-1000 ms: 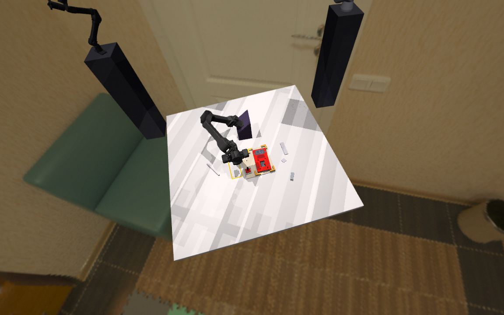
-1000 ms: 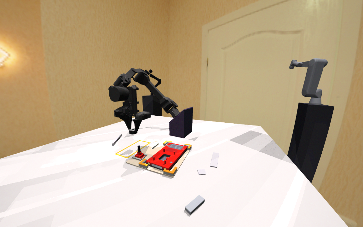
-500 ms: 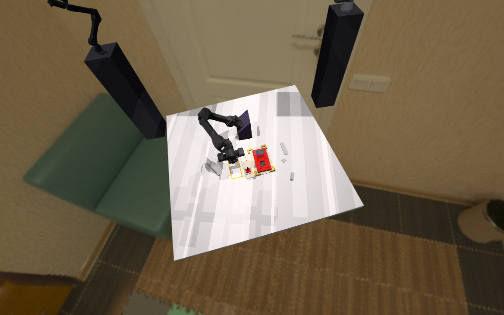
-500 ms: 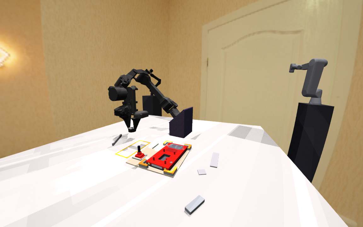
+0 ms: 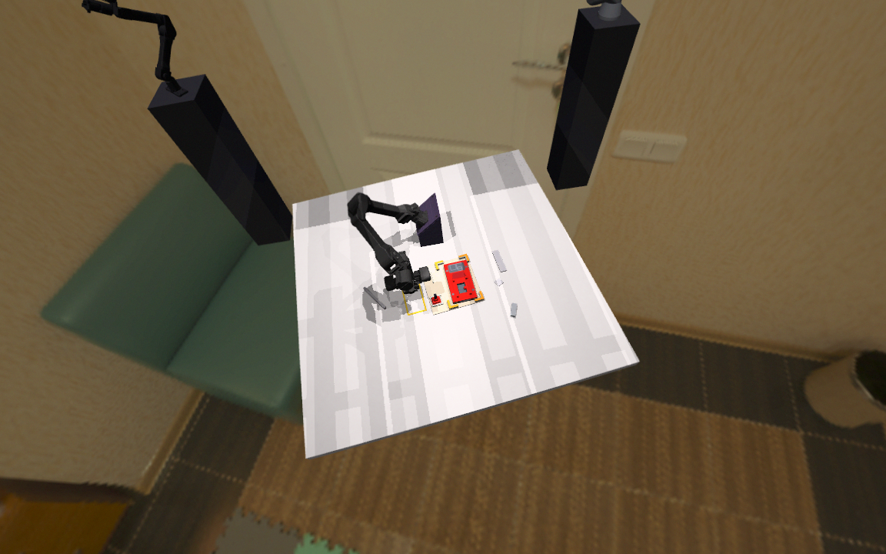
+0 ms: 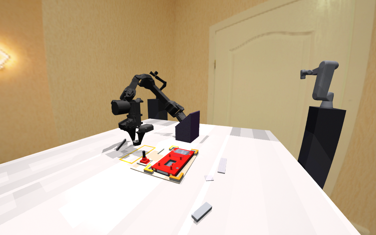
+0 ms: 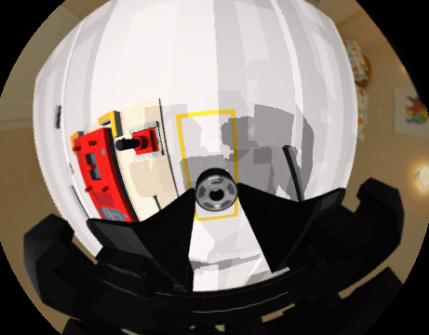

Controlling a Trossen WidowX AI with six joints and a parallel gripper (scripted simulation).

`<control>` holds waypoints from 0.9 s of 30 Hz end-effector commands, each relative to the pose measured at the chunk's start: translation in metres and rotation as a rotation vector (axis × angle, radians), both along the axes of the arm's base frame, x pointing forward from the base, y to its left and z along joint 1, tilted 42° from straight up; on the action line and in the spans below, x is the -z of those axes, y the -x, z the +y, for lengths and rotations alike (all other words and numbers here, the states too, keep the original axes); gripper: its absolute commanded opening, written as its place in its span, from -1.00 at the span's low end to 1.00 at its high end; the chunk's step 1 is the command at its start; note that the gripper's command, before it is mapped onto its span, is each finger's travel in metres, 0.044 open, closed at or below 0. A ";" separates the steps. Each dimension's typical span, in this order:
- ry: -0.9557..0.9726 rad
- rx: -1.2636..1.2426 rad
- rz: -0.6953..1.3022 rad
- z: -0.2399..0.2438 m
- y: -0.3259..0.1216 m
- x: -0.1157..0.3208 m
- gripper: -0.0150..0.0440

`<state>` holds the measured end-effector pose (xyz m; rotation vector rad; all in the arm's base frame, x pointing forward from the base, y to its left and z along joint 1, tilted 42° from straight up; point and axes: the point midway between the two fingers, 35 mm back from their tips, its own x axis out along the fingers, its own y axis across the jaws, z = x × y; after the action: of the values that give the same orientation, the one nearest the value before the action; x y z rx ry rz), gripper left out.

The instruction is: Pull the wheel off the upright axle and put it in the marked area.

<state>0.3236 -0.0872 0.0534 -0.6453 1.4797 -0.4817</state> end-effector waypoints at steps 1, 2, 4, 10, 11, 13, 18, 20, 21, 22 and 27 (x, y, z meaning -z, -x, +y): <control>0.006 -0.001 0.017 -0.016 0.003 0.020 -0.49; 0.007 -0.001 0.017 -0.020 0.003 0.025 -0.49; 0.008 -0.001 0.017 -0.028 0.003 0.033 -0.49; 0.011 -0.001 0.017 -0.038 0.005 0.043 -0.49; 0.011 -0.001 0.017 -0.038 0.005 0.043 -0.49; 0.008 0.005 0.011 -0.036 0.003 0.039 -0.40; 0.008 0.005 0.011 -0.036 0.003 0.039 0.04; 0.008 0.005 0.011 -0.036 0.003 0.039 0.22; 0.008 0.005 0.011 -0.036 0.003 0.039 0.31; 0.008 0.005 0.011 -0.036 0.003 0.039 0.40; 0.006 0.002 0.014 -0.017 0.003 0.019 0.53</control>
<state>0.3156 -0.1171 0.0182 -0.6531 1.5145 -0.4825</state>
